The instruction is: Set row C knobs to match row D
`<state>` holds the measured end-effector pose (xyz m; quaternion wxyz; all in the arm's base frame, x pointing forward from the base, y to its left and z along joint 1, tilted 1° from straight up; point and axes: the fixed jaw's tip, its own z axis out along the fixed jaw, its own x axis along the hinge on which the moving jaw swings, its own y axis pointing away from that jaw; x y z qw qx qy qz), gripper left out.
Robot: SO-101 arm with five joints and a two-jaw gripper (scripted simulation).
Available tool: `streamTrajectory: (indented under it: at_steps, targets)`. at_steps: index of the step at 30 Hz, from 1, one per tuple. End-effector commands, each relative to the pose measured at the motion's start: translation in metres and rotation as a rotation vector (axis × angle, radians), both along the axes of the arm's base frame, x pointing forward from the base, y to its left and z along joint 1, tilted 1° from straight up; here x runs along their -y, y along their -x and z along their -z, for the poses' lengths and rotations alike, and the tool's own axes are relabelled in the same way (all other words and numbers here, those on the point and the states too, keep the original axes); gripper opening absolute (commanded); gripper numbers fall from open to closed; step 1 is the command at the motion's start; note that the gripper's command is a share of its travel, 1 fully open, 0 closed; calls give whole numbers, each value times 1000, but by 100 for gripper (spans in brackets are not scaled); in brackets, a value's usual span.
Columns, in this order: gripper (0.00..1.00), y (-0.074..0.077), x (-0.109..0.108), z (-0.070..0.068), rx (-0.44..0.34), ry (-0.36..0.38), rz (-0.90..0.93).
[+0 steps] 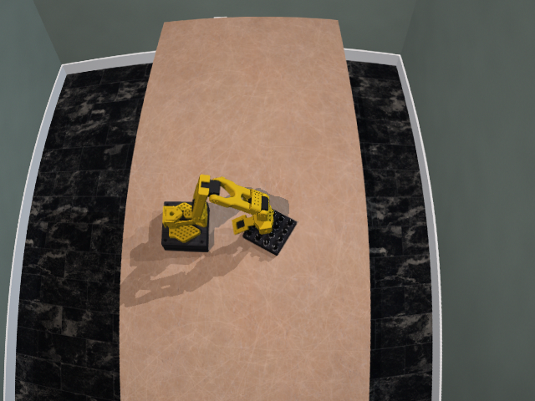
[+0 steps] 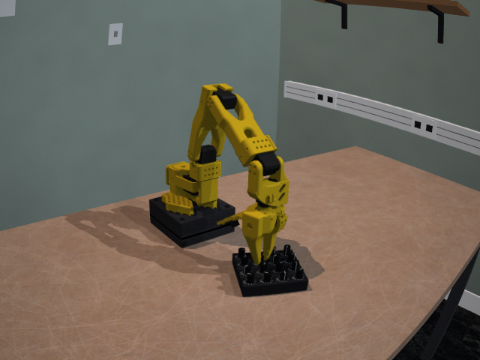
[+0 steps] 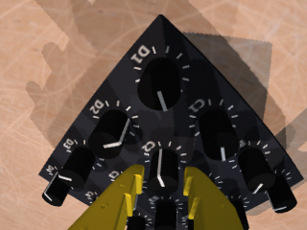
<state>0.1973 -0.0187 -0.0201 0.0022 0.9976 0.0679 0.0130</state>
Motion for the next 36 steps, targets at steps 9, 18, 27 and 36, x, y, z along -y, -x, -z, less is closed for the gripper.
streamTrajectory:
  at_steps: [9,18,27,36]
  targets:
    - [10,7,-1,6,-19,-2,-7]
    - [10,6,-1,5,-19,-2,-7]
    - [10,6,-1,5,-19,-2,-7]
    - [10,5,-1,4,-19,-2,-7]
